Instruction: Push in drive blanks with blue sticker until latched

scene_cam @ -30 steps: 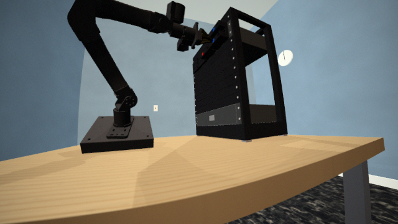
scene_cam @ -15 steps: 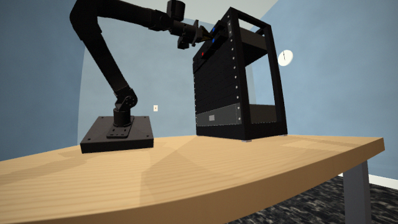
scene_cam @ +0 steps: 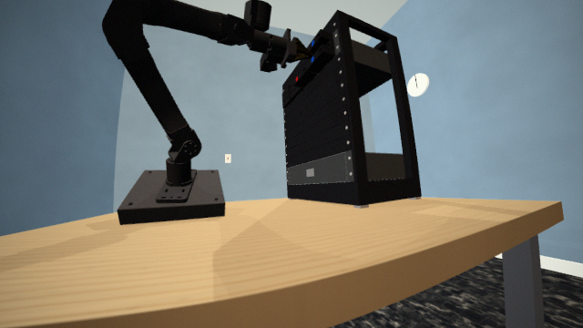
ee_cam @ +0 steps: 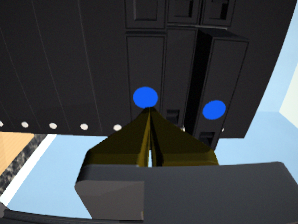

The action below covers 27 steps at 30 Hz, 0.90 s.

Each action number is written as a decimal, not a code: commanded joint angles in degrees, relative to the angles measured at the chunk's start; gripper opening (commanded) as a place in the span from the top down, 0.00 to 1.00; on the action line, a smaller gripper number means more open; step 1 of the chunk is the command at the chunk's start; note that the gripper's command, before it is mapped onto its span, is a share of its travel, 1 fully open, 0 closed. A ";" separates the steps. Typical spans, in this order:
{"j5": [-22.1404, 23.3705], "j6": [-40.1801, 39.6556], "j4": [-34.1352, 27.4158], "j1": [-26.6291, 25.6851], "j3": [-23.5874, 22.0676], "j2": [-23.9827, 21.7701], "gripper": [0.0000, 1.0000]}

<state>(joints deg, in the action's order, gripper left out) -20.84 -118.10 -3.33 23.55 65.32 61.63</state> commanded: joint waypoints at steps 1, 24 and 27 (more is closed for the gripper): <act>0.87 0.84 2.13 -0.14 1.70 1.82 1.00; 1.78 0.85 3.47 -0.89 3.14 4.61 1.00; 1.78 0.85 3.46 -0.89 3.15 4.62 1.00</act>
<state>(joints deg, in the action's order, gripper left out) -20.49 -118.10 -2.20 22.59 66.46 64.79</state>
